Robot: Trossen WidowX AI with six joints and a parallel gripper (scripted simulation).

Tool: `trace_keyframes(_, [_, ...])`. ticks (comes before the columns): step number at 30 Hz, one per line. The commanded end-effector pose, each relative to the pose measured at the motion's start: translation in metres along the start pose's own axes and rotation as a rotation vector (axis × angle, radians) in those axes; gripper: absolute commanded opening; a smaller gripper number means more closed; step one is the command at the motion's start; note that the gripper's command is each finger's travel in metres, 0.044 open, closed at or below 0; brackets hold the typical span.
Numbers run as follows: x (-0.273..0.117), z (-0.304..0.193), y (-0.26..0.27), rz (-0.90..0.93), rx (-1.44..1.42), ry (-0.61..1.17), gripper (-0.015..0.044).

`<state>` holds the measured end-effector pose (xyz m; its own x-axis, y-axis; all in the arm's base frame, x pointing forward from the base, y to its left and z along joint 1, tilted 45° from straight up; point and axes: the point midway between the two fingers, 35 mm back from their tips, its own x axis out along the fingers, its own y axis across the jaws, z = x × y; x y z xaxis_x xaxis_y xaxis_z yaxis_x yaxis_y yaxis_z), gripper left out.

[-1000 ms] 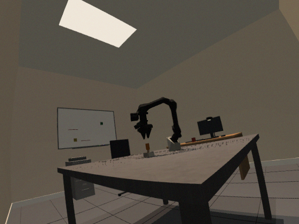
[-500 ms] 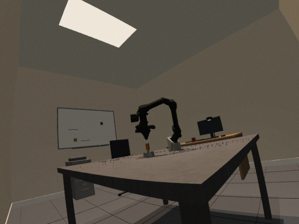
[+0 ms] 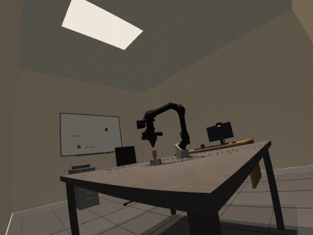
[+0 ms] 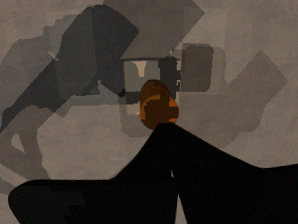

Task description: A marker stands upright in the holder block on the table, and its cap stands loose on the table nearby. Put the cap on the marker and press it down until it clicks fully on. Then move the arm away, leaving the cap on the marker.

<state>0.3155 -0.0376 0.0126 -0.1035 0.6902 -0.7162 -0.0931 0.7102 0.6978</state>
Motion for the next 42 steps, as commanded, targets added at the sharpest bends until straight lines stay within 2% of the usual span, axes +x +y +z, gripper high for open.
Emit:
trace_keyframes(1, [0.006,-0.001,0.001,0.004,0.005,0.001,0.0000])
trace_keyframes(21, [0.036,0.000,0.001,0.005,0.004,0.001,0.0000])
trace_keyframes(28, [0.031,0.001,0.000,-0.001,-0.001,-0.005,0.0000])
trace_keyframes(31, [0.013,0.003,-0.002,-0.002,0.000,-0.004,0.0000])
trace_keyframes(36, [-0.050,0.001,-0.001,-0.002,0.003,-0.001,0.0000])
trace_keyframes(40, [-0.058,0.000,-0.001,-0.001,0.003,-0.001,0.0000])
trace_keyframes(42, [-0.058,0.000,-0.001,-0.001,0.003,-0.001,0.0053])
